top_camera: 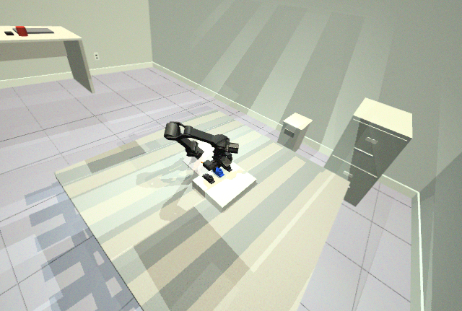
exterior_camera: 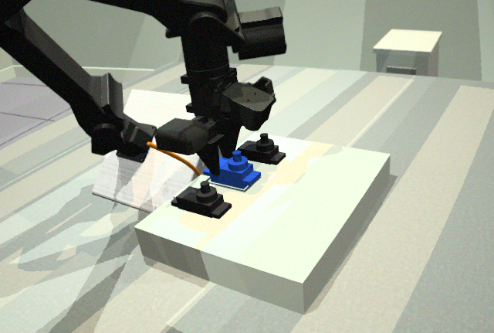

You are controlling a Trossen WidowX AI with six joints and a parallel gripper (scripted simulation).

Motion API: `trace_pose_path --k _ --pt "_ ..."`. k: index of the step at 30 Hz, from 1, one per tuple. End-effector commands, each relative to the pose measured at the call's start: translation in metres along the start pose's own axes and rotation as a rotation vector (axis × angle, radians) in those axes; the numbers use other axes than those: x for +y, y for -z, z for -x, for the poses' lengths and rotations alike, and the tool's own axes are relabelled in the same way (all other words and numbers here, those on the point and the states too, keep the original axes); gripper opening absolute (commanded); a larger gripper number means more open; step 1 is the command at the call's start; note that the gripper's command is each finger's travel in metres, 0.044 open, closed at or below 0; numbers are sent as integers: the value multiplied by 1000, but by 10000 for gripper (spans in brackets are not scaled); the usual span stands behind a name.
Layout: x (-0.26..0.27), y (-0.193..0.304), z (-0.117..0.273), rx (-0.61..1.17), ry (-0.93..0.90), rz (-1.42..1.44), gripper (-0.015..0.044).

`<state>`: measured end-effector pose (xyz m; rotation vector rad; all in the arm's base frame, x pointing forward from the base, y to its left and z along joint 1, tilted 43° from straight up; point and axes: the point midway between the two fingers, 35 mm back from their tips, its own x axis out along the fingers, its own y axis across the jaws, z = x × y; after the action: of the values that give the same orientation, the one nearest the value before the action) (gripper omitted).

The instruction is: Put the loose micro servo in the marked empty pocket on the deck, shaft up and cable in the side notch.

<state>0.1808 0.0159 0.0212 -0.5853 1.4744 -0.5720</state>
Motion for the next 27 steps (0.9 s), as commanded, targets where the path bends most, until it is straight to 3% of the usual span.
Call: trace_pose_path --k 1,7,14,25,27 --pt "0 0 -4 -3 2 4 0" --pt "0 0 -9 -3 3 4 0" --pt "0 0 -7 -3 3 4 184" --pt "-2 3 28 -3 1 4 187" --pt "-2 -2 28 -7 5 9 240"
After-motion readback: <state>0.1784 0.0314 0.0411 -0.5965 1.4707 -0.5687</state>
